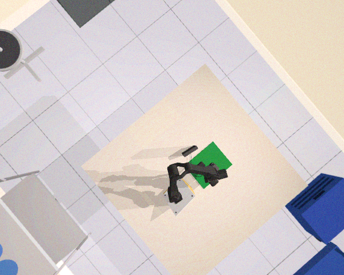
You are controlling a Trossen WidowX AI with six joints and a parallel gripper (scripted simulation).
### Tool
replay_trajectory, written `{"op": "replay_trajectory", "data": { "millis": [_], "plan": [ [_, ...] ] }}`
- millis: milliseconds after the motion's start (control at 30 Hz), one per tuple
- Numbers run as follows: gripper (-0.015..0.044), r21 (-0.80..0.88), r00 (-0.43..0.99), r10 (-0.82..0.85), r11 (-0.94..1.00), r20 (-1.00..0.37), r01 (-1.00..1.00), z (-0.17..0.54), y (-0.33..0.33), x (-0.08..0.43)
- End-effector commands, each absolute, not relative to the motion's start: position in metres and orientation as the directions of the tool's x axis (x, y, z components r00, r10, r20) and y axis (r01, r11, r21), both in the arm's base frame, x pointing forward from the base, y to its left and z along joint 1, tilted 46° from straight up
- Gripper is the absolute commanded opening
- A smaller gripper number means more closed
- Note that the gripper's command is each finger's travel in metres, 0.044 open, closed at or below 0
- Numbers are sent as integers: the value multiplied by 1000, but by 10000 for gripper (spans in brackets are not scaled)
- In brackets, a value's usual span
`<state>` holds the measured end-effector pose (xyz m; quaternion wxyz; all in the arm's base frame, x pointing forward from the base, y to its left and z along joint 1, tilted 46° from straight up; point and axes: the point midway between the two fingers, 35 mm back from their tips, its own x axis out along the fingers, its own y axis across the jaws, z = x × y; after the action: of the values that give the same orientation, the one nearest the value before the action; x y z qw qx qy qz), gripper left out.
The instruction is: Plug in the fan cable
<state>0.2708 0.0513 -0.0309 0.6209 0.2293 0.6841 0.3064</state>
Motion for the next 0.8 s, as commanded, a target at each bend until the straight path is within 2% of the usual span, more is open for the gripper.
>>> {"op": "replay_trajectory", "data": {
  "millis": [0, 100, 767],
  "plan": [
    [0, 709, -127, 699, 683, -704, -176, -21, 62, 269],
    [0, 707, -127, 700, 670, -703, -224, -17, 67, 268],
    [0, 707, -127, 700, 668, -703, -231, -15, 69, 277]
  ]
}}
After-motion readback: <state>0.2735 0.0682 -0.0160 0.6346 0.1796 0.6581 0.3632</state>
